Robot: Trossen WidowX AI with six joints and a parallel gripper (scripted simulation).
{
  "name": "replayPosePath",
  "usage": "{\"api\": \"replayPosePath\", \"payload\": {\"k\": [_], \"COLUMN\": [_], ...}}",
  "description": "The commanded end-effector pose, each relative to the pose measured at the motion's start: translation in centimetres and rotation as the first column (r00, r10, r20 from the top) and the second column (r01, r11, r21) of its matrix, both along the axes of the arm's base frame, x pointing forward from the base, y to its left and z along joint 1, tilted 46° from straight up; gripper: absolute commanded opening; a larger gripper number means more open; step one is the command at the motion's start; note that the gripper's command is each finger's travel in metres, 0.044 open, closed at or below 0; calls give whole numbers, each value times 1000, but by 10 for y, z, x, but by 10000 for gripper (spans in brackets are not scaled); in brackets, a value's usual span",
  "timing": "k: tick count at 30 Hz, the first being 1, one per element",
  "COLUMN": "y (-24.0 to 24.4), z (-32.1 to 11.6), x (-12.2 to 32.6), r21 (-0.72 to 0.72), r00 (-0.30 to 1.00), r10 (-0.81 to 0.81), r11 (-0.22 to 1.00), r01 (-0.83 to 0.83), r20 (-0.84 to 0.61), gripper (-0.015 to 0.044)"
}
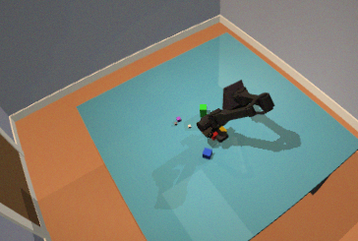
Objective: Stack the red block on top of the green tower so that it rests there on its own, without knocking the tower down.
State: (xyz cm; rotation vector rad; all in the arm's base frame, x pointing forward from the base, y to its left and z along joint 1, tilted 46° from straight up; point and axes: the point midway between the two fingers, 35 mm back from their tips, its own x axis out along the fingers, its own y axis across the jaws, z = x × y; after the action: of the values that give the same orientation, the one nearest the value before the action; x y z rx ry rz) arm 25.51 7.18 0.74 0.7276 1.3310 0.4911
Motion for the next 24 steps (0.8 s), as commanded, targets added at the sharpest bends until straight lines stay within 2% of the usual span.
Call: {"api": "replayPosePath", "payload": {"k": [1,8,15,19,24], "y": [0,0,0,-5,-19], "z": [0,0,0,4,18], "x": [-1,-1,-1,-2,-5], "r21": [1,1,1,0,-2], "r00": [1000,1000,1000,1000,1000], "r10": [-3,-3,-3,-3,-3], "r11": [1000,1000,1000,1000,1000], "r01": [3,3,3,3,3], "r20": [-5,-5,-5,-5,-5], "gripper": [335,151,105,0,0]}}
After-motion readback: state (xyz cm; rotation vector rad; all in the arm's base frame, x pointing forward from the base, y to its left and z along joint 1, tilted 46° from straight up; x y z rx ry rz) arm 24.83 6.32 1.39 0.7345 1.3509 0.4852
